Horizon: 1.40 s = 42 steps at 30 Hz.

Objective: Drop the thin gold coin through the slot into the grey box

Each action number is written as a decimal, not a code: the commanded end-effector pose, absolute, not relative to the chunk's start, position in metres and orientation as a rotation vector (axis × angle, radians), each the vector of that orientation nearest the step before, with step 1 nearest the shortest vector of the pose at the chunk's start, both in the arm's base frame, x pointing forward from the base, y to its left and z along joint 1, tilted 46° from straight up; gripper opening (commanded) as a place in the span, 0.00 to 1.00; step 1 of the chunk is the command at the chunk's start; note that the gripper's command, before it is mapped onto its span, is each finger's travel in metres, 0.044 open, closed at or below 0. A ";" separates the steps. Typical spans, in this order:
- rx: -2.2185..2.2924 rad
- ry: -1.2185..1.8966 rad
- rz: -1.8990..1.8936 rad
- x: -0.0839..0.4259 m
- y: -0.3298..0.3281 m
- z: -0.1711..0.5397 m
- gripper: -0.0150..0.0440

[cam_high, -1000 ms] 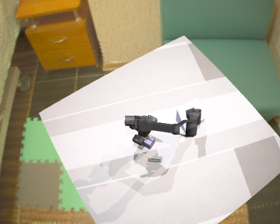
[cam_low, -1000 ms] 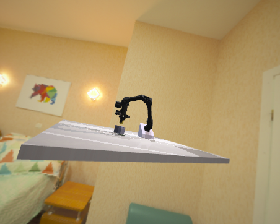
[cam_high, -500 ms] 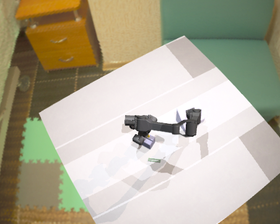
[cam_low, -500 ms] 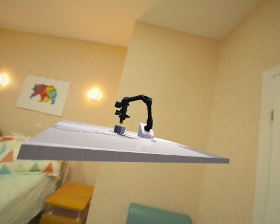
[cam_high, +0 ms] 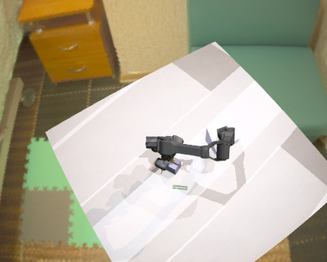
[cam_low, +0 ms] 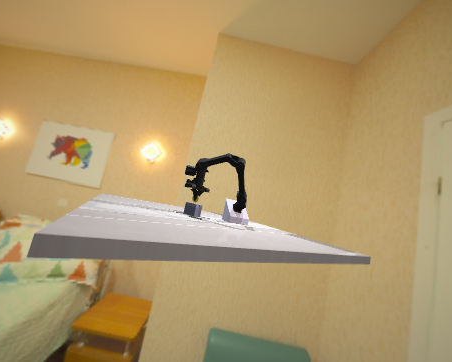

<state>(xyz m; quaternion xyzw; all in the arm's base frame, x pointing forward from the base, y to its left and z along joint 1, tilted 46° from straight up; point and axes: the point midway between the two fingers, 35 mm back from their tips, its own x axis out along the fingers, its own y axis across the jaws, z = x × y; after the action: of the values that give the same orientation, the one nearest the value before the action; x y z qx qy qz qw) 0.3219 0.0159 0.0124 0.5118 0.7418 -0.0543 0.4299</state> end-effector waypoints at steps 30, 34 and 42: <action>1.277 1.851 -0.136 0.323 0.009 0.020 0.79; 1.280 1.855 -0.136 0.324 -0.007 0.036 0.97; 1.284 1.858 -0.133 0.324 -0.022 0.052 1.00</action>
<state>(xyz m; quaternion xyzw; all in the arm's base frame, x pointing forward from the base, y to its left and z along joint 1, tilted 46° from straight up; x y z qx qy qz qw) 0.3252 -0.0210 0.0516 0.5180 0.7400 -0.0538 0.4256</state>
